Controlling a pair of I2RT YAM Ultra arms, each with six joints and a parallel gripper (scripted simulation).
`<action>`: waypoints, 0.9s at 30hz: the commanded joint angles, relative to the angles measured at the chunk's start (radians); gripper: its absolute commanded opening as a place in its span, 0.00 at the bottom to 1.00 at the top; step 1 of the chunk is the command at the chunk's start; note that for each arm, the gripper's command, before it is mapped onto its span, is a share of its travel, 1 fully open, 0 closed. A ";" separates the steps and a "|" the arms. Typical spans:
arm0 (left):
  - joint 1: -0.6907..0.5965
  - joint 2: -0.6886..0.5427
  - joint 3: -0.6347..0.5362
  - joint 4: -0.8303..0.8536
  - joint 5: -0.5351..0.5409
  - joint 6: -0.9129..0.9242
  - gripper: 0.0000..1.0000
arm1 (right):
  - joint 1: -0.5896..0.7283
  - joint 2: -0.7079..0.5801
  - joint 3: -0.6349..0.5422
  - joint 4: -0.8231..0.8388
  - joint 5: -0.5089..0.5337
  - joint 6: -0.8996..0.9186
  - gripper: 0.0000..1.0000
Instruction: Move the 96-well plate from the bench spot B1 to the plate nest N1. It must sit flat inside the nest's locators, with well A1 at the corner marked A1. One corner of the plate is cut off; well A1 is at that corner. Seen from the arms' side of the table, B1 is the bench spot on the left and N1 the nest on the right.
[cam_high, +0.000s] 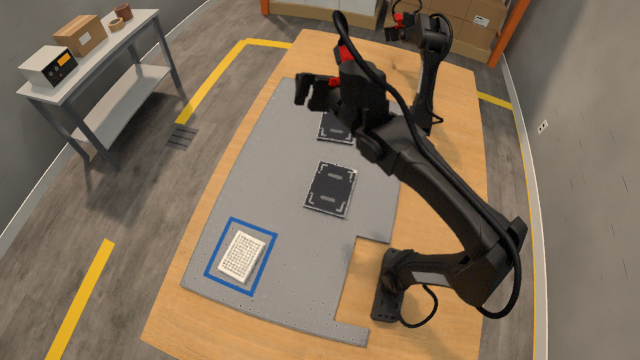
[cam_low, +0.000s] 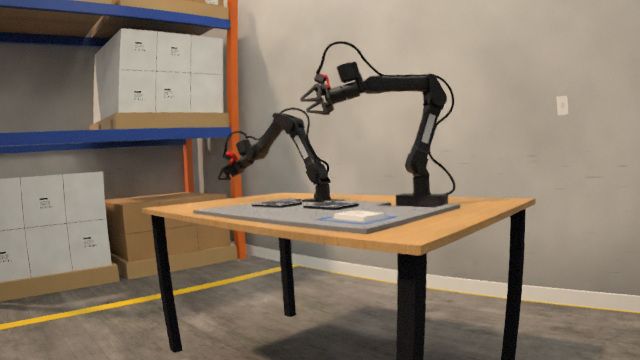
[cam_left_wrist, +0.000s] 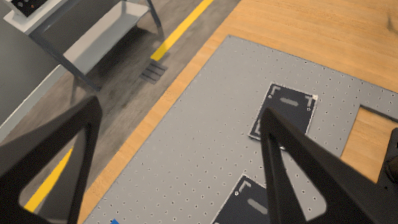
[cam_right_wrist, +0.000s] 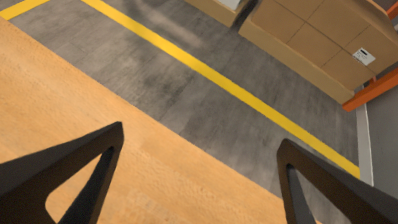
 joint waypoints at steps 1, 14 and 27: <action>0.000 -0.012 0.018 0.011 0.002 -0.002 1.00 | 0.000 -0.010 0.009 -0.003 -0.002 0.003 1.00; 0.000 -0.012 0.018 0.011 0.002 -0.002 1.00 | 0.000 -0.010 0.009 -0.003 -0.002 0.003 1.00; 0.110 -0.084 -0.147 0.031 -0.082 -0.117 1.00 | 0.174 -0.074 -0.031 -0.062 0.008 0.058 1.00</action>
